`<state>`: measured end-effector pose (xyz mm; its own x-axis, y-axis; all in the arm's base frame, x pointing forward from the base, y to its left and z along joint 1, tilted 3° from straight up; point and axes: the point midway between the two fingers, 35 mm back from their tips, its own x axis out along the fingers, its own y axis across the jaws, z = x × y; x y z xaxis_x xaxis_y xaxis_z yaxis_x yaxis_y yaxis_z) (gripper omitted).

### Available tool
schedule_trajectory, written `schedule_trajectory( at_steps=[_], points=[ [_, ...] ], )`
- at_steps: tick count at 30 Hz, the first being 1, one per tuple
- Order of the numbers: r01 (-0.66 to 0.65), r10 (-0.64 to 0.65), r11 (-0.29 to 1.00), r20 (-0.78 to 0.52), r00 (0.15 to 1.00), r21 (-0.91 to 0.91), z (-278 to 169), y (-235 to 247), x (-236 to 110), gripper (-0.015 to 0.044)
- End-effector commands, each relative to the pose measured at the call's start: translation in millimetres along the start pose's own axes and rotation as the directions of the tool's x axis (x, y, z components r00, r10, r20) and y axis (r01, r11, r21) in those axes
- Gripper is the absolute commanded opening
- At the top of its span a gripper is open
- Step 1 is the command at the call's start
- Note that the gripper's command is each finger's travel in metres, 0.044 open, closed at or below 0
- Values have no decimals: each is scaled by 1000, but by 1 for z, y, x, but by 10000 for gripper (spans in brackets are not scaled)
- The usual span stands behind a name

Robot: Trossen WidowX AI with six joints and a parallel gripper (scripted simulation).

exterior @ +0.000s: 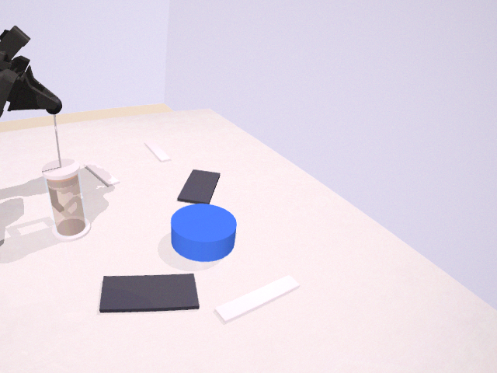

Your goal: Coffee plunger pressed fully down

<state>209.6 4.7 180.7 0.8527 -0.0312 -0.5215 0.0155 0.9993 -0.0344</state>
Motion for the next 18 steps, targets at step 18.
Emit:
schedule_trajectory(
  at_steps=[18],
  points=[
    [0, 0, 1000, -5, 1000, -6, -19, 0, 13, 118]
  ],
)
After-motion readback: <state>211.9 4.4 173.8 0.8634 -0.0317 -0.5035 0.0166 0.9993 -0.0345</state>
